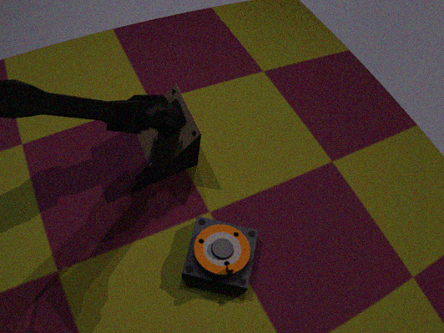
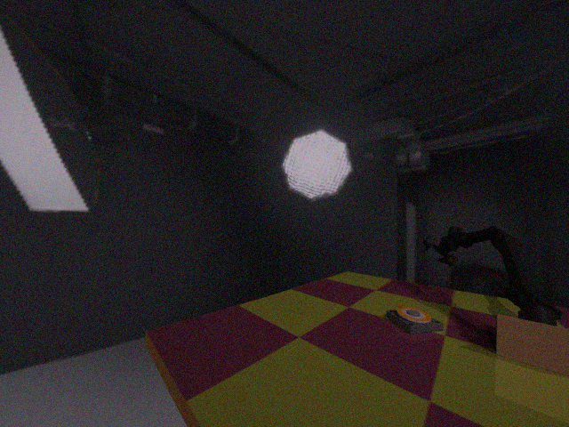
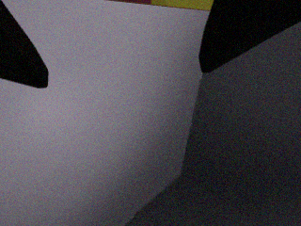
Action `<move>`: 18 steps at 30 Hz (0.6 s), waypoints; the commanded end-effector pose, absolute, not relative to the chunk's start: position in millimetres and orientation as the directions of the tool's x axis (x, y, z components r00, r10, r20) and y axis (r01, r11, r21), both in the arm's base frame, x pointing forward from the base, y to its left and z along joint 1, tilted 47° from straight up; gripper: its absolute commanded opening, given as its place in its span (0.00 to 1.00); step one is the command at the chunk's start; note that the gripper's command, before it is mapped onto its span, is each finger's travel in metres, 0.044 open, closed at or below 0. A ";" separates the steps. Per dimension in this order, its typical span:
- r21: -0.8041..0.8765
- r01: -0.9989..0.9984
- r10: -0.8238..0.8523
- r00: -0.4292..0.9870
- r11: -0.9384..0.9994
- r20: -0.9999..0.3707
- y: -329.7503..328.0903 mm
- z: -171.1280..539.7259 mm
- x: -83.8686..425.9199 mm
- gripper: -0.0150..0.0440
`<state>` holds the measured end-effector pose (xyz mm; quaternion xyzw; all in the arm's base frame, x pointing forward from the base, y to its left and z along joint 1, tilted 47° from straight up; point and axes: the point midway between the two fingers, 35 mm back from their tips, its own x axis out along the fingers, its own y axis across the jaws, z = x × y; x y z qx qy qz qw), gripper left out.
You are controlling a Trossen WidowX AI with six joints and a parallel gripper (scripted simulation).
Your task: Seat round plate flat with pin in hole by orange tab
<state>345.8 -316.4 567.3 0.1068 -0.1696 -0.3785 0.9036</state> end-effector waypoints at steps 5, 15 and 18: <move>0.328 0.654 -0.696 0.718 0.682 0.015 -297.6 496.6 402.2 0.71; 0.218 0.682 -0.582 0.717 0.698 -0.382 -221.6 354.2 477.4 0.26; 0.169 0.682 -0.550 0.690 0.711 -0.470 -196.8 319.4 487.4 0.25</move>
